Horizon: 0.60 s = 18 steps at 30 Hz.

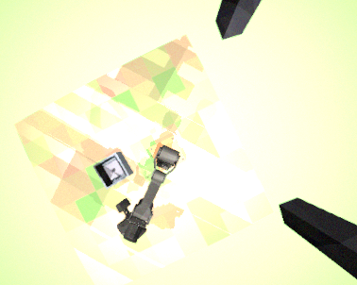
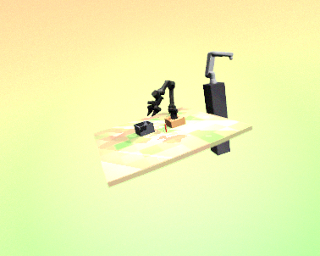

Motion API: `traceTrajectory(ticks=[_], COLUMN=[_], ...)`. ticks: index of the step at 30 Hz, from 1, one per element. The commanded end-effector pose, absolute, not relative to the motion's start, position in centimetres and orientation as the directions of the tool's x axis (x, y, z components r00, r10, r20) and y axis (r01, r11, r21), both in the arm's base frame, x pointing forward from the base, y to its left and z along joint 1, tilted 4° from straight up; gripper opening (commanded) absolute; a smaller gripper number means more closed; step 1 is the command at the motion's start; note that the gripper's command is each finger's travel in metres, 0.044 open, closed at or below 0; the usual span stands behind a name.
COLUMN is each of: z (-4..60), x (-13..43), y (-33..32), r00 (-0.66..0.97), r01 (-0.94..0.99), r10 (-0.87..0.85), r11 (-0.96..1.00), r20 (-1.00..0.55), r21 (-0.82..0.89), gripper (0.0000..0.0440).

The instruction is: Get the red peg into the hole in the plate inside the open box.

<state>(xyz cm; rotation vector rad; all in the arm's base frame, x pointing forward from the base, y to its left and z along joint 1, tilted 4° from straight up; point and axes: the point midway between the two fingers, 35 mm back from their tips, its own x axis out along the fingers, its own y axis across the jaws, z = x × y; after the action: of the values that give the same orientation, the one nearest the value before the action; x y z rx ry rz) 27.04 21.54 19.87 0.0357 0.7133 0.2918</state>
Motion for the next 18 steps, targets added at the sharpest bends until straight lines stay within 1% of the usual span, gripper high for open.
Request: traceTrajectory(ticks=[1,9,18], z=[17.5,13.9,10.7], x=[25.4,22.7,19.8], y=[20.7,18.5,15.7], r00=[0.643,0.507,0.344], r01=[-0.159,0.062,0.336], r10=[0.25,0.171,0.065], r11=[0.968,0.97,0.923], r20=[-0.724,-0.845,-0.937], r21=[0.193,0.234,0.188], gripper=[0.0439,0.0438,0.0439])
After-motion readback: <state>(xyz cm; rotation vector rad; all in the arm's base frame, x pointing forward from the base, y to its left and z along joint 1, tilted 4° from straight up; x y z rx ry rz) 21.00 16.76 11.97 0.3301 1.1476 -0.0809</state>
